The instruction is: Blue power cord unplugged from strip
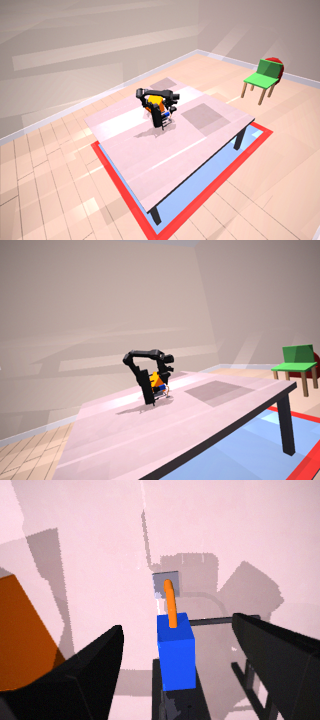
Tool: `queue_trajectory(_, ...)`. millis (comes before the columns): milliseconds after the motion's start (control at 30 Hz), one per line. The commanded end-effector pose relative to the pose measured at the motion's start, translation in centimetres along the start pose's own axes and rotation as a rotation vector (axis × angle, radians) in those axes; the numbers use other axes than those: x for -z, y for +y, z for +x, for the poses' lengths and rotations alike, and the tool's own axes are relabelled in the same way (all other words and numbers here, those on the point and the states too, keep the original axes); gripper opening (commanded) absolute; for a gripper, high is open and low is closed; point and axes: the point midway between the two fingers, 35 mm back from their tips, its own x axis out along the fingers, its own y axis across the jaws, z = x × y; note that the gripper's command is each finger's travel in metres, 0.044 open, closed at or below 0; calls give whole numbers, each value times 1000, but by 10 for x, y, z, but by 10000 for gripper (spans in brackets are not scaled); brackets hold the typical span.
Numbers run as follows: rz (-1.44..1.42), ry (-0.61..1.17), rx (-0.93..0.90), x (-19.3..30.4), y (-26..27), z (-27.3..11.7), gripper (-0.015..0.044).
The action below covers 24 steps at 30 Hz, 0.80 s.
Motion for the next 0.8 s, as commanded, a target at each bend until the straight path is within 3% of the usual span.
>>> queue_trajectory(0, -2, -2, 2, -18, -2, -4, 440)
queue_trajectory(167, -2, -3, 2, -58, 0, -12, 440)
queue_trajectory(767, -2, -3, 2, -58, 0, -12, 440)
